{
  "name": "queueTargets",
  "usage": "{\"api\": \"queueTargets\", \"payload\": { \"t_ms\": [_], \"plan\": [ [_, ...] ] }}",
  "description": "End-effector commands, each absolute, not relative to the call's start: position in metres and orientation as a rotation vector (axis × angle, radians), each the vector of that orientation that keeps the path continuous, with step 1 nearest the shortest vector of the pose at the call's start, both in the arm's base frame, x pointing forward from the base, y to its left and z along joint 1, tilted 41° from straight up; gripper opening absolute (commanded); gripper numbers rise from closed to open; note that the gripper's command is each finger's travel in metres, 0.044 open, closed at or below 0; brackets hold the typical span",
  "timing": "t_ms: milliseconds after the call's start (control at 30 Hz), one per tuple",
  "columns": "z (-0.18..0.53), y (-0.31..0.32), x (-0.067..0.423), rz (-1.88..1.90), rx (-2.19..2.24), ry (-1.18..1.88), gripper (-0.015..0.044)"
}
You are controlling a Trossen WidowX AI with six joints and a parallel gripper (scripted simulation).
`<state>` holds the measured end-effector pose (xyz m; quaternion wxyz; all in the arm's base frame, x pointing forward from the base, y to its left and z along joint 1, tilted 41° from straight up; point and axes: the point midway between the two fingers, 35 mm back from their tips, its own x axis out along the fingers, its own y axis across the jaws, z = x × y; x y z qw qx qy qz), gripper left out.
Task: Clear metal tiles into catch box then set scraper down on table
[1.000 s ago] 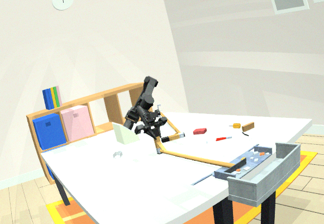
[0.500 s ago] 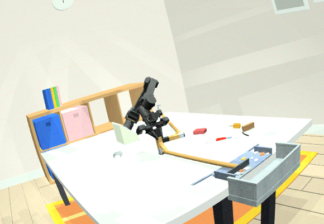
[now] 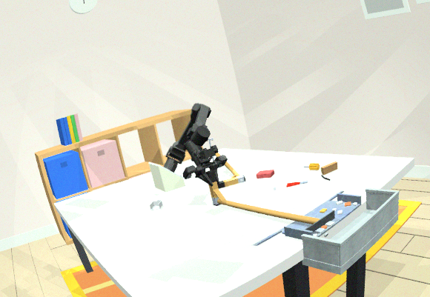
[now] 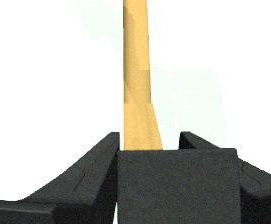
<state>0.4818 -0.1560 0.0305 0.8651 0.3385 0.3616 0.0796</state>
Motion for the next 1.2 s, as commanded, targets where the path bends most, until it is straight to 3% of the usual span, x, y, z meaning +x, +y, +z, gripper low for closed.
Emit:
{"api": "queueTargets", "payload": {
  "t_ms": [0, 1167],
  "plan": [
    [0.036, -0.16, 0.491, 0.159, 0.7, 0.744, 0.0],
    [0.035, -0.159, 0.507, 0.163, 0.707, 0.748, 0.0]
  ]
}}
